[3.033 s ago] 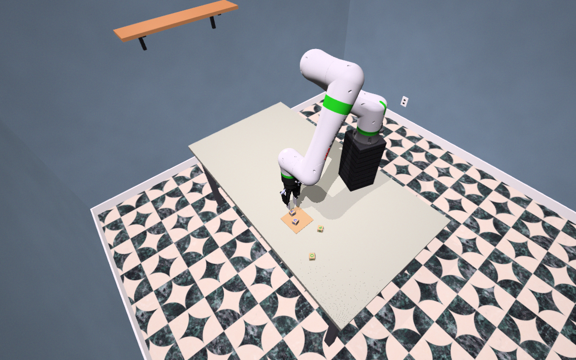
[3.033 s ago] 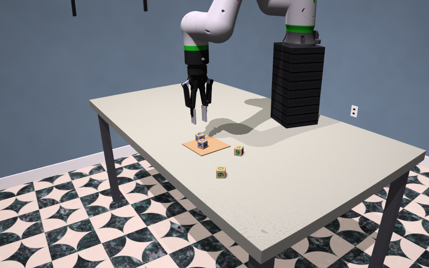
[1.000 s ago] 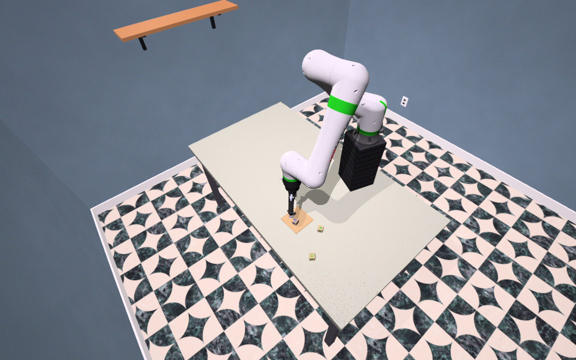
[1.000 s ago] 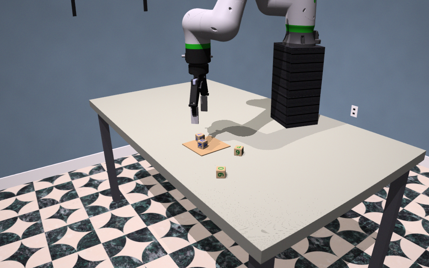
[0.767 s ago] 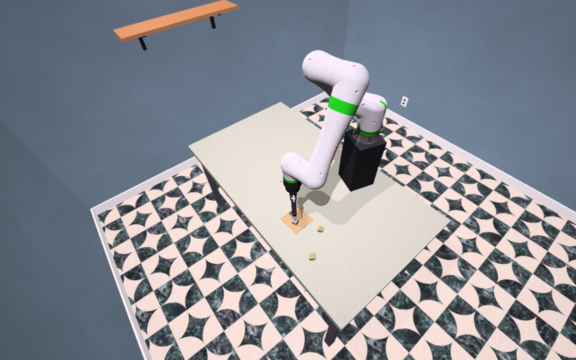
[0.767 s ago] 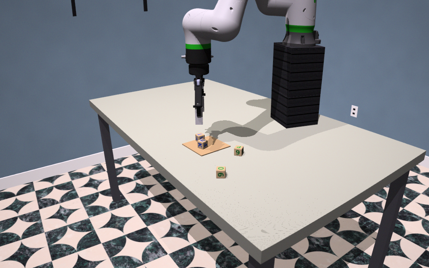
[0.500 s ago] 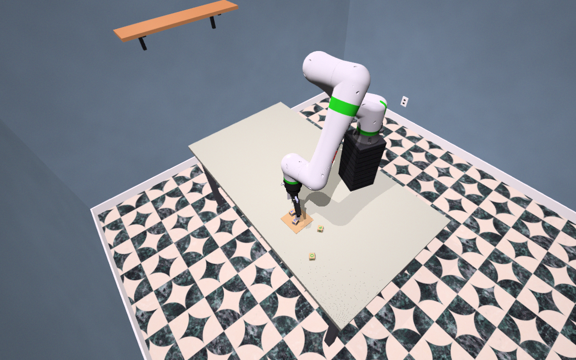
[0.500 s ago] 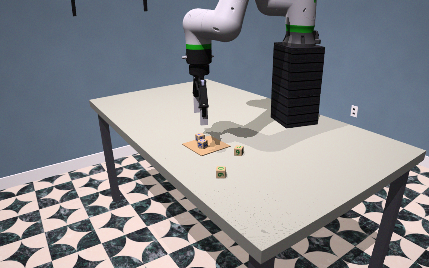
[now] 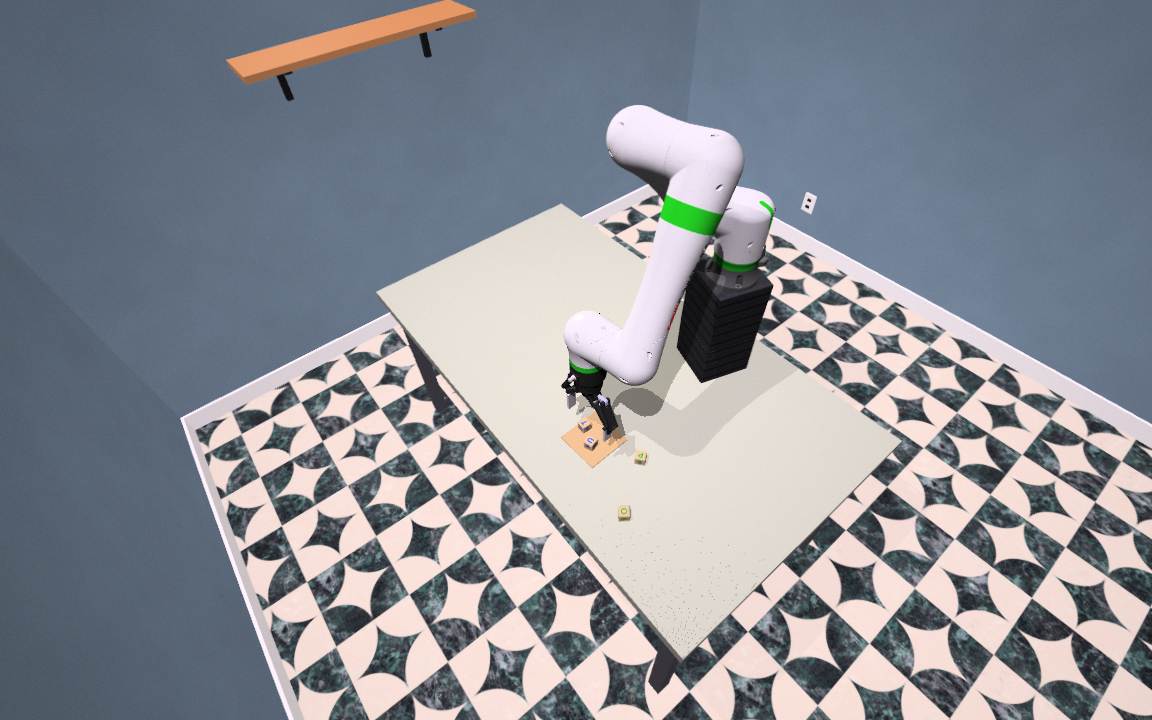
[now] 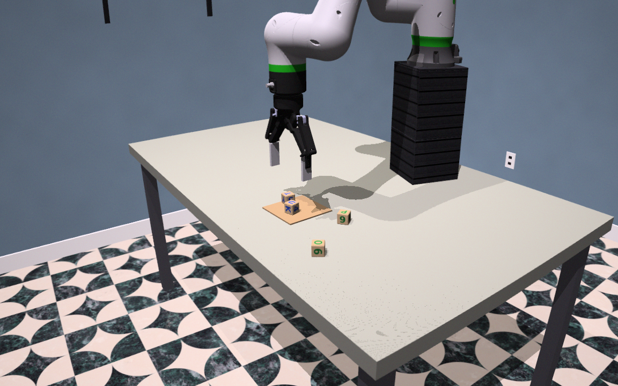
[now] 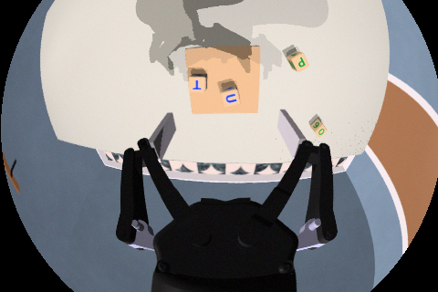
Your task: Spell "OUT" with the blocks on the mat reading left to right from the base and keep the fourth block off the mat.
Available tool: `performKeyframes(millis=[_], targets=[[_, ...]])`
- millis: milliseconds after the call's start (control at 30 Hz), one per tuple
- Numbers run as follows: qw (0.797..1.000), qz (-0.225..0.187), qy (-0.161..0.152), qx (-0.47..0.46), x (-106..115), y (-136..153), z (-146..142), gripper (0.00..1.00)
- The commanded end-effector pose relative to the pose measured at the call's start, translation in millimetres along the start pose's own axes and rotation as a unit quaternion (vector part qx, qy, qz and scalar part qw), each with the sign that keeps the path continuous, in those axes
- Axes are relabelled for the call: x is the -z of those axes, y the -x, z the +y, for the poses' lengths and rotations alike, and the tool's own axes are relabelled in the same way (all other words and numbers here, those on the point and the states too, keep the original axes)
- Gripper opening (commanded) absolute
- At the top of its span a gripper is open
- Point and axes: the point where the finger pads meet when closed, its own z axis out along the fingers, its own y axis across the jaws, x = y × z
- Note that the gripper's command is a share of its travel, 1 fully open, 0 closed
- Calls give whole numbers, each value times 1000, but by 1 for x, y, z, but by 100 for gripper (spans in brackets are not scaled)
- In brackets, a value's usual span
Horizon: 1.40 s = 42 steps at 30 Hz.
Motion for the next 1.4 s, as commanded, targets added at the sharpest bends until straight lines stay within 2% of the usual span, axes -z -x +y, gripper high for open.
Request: performKeyframes(millis=[0, 133, 300, 333, 1367], targets=[[998, 1, 7, 69, 0, 2, 4, 100], [993, 1, 7, 115, 0, 3, 7, 100], [993, 1, 7, 121, 0, 3, 8, 100], [993, 1, 7, 121, 0, 3, 8, 37], [993, 1, 7, 121, 0, 3, 8, 37]])
